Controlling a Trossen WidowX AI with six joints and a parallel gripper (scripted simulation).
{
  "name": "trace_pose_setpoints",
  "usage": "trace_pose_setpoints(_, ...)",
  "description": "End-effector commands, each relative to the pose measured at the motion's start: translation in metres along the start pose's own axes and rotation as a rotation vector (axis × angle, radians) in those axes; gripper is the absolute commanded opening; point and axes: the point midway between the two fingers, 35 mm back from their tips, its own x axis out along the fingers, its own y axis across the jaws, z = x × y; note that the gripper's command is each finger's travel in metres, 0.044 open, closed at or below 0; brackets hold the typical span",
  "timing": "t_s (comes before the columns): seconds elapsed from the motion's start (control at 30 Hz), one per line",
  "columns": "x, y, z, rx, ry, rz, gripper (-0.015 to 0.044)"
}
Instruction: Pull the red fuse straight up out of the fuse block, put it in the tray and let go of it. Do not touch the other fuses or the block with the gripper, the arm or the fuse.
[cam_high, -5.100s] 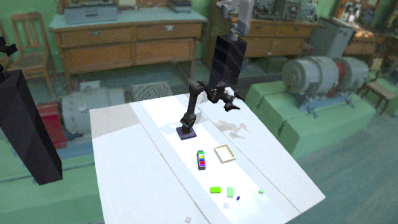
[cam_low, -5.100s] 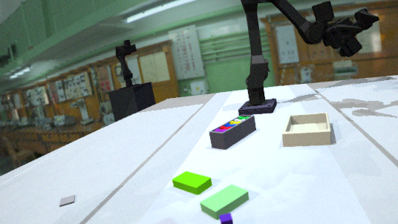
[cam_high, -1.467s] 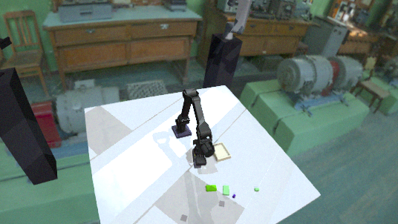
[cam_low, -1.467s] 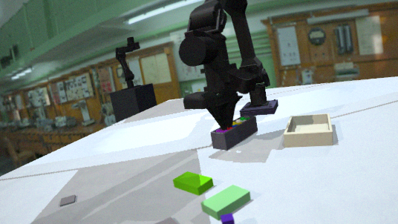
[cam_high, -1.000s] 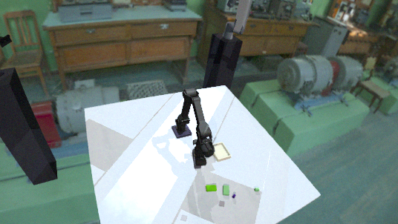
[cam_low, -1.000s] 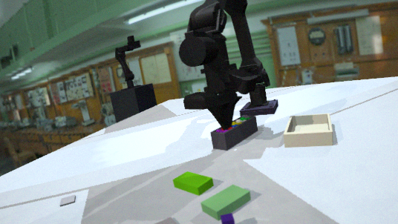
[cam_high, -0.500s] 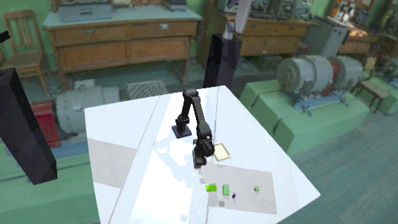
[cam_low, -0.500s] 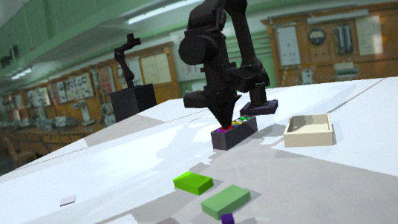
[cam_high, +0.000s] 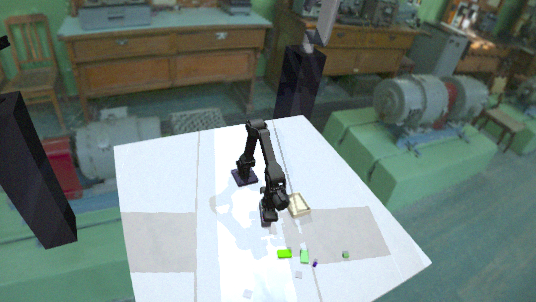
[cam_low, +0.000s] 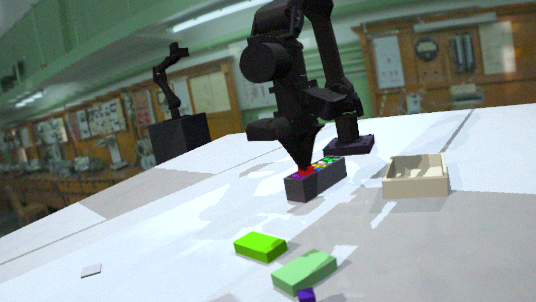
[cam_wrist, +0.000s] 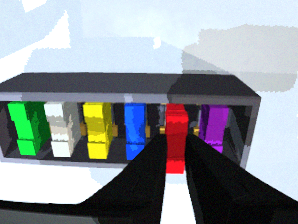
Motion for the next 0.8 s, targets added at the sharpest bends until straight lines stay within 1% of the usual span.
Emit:
trace_pose_setpoints(0.0, -0.005, -0.001, 0.001, 0.001, -0.003, -0.006, 0.0)
trace_pose_setpoints(0.77, -0.016, -0.001, 0.001, 0.002, -0.004, -0.006, 0.0)
